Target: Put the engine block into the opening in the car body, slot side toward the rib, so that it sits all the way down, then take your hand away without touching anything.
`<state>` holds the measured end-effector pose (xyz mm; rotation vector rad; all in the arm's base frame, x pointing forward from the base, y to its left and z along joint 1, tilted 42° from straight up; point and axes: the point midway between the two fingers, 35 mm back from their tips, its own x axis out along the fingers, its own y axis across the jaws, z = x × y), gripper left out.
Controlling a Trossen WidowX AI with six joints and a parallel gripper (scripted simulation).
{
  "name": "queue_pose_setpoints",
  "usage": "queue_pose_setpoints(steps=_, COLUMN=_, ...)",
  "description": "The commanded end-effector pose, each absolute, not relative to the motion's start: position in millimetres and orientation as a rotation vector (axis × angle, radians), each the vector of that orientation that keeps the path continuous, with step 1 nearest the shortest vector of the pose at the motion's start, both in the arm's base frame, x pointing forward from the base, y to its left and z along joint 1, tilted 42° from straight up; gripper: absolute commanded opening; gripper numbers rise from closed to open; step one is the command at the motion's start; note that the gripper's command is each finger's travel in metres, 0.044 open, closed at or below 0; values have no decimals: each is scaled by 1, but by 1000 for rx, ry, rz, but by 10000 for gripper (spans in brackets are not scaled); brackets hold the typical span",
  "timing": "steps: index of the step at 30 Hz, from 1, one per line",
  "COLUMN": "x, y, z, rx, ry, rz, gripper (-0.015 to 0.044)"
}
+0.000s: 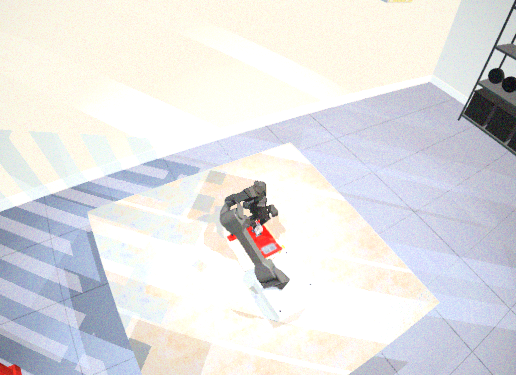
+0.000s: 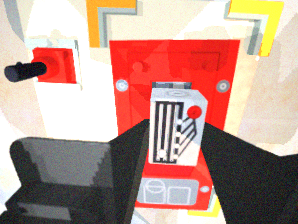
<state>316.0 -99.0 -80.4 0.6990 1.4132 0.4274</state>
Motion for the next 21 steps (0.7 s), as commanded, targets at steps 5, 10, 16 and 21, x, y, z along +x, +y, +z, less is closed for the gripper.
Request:
queue_pose_setpoints(steps=5, x=317, y=-101, z=-80, rx=654, ry=1398, rz=459, gripper=158)
queue_pose_setpoints(steps=10, x=317, y=-100, z=-81, rx=614, ry=1383, rz=492, gripper=158)
queue_pose_setpoints(steps=16, x=317, y=-99, z=-82, rx=658, ry=1400, rz=456, gripper=158)
queue_pose_setpoints(steps=21, x=317, y=-98, z=-83, rx=679, ry=1408, rz=438, gripper=158)
